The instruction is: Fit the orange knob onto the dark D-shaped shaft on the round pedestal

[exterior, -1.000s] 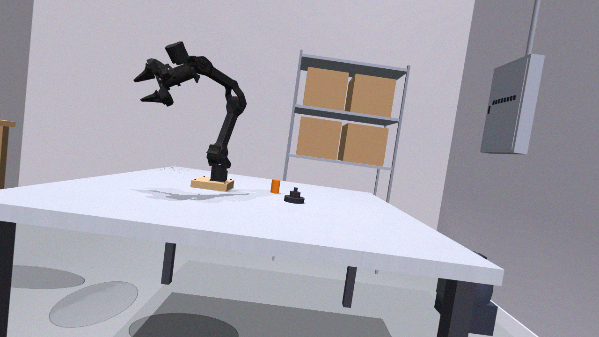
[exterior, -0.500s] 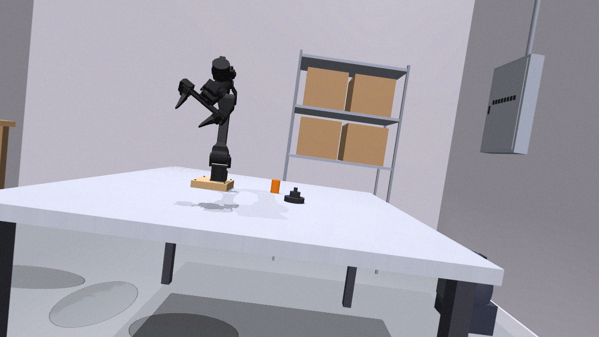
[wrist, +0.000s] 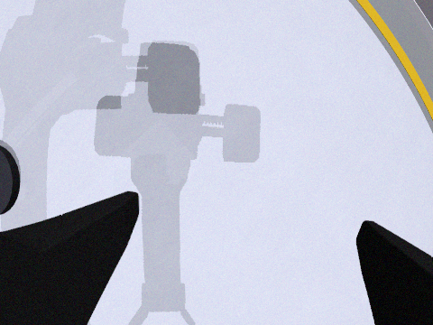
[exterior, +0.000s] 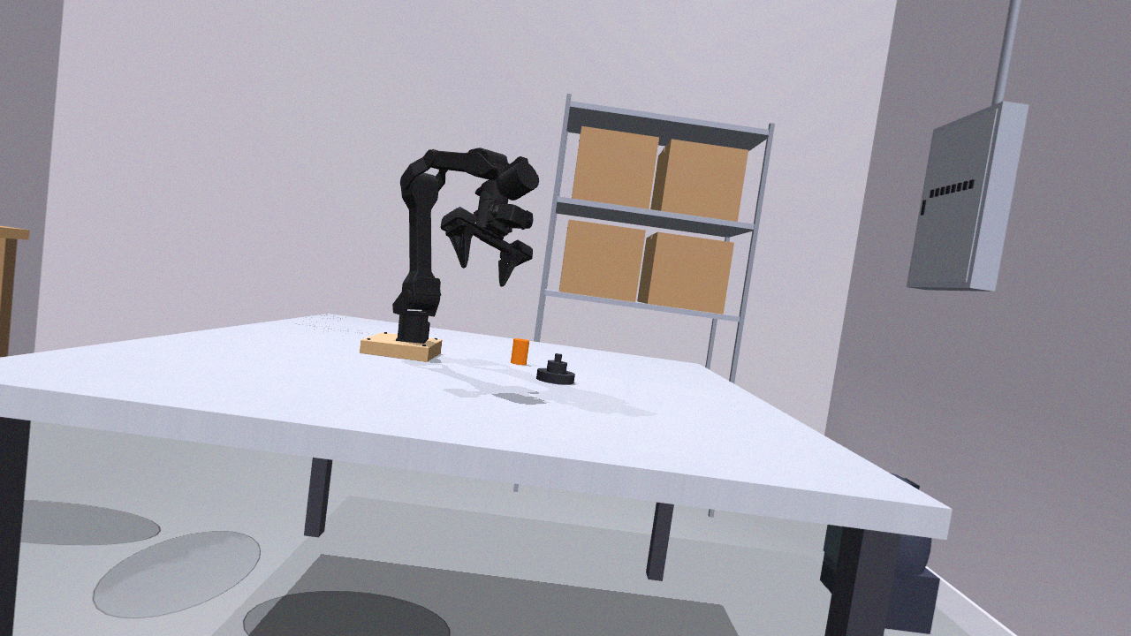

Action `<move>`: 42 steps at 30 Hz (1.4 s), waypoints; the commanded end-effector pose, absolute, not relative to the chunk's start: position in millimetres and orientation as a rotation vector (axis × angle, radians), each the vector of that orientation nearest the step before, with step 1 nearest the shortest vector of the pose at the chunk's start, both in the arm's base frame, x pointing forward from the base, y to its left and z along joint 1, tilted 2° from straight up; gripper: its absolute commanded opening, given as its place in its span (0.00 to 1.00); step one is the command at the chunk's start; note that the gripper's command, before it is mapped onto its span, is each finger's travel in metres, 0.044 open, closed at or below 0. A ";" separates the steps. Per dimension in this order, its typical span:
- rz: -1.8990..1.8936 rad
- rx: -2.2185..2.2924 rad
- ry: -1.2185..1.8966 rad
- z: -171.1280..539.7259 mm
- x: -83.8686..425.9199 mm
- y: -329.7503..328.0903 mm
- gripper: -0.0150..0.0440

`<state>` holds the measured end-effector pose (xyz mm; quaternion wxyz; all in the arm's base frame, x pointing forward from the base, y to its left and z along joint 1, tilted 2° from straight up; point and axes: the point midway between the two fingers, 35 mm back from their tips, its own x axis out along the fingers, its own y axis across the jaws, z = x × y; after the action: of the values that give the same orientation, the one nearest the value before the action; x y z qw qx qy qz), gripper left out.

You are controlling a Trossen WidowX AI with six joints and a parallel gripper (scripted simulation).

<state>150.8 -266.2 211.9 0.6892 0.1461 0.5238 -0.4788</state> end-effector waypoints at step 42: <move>-0.174 0.148 1.561 71.8 263.7 54.2 1.00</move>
<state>264.2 53.3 77.8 0.7086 0.0644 0.6984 -0.0781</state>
